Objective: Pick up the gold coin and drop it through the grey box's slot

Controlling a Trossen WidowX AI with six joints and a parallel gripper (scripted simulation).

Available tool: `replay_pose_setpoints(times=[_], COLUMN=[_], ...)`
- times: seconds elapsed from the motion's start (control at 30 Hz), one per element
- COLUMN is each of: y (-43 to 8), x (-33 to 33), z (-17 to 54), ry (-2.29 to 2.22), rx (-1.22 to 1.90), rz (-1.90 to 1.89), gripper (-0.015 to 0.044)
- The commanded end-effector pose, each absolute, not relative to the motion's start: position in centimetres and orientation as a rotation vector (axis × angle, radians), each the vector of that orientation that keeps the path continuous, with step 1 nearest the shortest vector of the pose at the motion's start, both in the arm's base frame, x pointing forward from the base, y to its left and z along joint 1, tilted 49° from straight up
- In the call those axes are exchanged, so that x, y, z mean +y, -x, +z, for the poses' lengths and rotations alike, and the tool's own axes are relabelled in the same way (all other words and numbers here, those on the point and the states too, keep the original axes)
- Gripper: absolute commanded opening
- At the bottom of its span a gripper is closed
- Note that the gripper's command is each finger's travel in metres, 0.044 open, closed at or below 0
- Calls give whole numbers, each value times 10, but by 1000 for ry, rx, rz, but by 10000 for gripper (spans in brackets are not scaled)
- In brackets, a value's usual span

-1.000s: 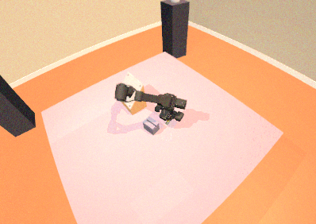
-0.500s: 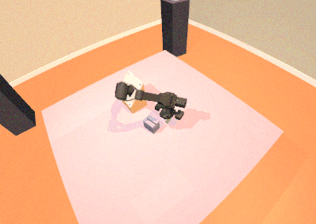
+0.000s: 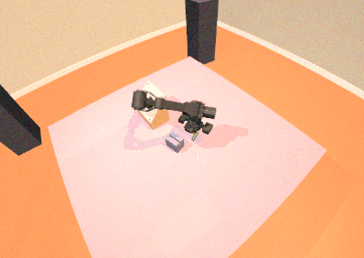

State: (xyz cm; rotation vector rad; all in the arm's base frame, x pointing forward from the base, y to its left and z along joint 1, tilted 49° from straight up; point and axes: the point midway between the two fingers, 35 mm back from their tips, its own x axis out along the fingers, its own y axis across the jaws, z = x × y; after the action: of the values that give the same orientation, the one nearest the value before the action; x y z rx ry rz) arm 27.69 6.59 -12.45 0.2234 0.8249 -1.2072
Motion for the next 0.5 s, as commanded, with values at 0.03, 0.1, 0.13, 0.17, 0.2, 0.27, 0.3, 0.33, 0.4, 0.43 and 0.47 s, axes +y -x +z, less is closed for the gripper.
replay_pose_setpoints(times=[0.03,0.1,0.13,0.17,0.2,0.27,0.3,0.33,0.4,0.43,0.47], y=[-277,-277,-277,-276,-276,-275,-275,-274,-273,-273,-272], x=[78,82,84,86,88,91,93,95,99,101,102], z=[-115,-112,-110,-108,-106,-103,-101,-99,-96,-94,-92], ry=[-234,-235,-235,-235,-235,-235,-235,-235,-234,-234,-234], rx=[824,824,824,824,824,824,824,824,824,824,824], rz=[-1203,-1203,-1203,-1203,-1203,-1203,-1203,-1203,-1203,-1203,-1203], gripper=[0,0,0,0,0,0,0,0,0,0,0])
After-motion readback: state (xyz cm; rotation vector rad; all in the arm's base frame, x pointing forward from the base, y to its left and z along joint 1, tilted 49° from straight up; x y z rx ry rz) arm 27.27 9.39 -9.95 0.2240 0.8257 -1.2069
